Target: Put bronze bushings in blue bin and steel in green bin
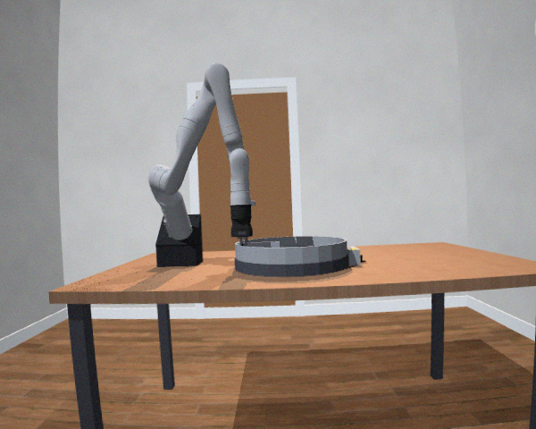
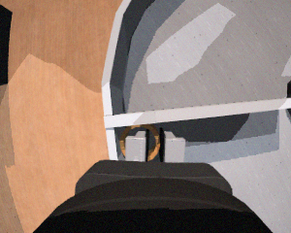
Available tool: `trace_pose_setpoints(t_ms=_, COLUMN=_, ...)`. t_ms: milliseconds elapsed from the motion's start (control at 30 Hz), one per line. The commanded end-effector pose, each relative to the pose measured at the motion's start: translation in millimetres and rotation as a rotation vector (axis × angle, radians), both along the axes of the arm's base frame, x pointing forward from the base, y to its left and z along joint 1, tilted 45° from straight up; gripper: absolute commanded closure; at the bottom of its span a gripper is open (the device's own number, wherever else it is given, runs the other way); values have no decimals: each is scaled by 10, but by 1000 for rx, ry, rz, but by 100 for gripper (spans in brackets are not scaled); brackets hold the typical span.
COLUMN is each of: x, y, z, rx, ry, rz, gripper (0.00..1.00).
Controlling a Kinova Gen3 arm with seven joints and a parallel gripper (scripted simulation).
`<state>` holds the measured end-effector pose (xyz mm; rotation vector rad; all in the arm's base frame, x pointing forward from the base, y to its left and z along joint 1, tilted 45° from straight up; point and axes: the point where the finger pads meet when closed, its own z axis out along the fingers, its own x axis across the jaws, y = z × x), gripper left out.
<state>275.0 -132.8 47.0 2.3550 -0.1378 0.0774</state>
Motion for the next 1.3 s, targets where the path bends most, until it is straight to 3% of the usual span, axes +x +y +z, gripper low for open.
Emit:
trace_pose_setpoints(t_ms=0, x=3, y=3, z=0, rx=0, ry=0, rz=1, gripper=100)
trace_pose_setpoints(t_ms=1267, x=2, y=45, z=43, rx=0, ry=1, rz=0, gripper=100)
